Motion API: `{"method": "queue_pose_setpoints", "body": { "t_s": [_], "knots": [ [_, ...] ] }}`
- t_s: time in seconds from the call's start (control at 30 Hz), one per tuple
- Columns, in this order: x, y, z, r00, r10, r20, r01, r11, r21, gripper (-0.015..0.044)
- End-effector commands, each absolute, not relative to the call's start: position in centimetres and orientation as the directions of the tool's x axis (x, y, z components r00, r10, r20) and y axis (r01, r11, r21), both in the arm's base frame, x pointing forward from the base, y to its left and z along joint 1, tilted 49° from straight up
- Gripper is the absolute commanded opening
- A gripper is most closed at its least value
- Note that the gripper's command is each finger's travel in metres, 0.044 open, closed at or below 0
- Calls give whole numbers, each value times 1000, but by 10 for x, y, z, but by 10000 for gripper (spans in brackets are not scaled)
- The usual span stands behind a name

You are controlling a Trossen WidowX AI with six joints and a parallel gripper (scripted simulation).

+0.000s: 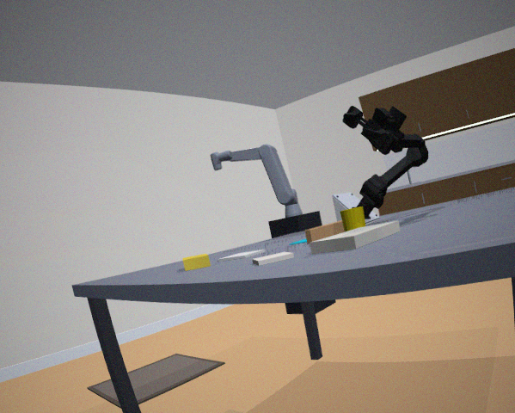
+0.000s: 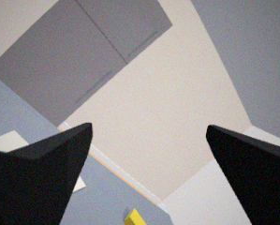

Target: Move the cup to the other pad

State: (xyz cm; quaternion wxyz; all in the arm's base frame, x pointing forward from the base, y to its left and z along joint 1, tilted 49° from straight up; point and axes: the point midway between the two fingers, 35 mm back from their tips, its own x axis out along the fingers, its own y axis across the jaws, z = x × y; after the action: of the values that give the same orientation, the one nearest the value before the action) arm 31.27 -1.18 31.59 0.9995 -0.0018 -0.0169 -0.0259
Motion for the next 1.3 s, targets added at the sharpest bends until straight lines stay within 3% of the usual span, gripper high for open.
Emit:
{"method": "queue_pose_setpoints", "body": {
  "t_s": [0.0,0.1,0.27,0.4,0.5,0.6,0.73,1.27],
  "knots": [
    [314,-12,314,998,-51,26,51,999,-2,374],
    [324,-15,291,995,-39,-96,40,999,13,295],
    [337,-16,208,859,63,-507,21,987,158,167],
    [323,-6,152,605,219,-765,108,930,352,167],
    [303,4,125,369,364,-855,262,842,471,167],
    [281,16,115,141,519,-843,470,715,518,167],
    [262,26,120,-80,710,-699,745,508,432,167],
    [259,26,121,-105,741,-663,787,470,400,167]
  ]
}}
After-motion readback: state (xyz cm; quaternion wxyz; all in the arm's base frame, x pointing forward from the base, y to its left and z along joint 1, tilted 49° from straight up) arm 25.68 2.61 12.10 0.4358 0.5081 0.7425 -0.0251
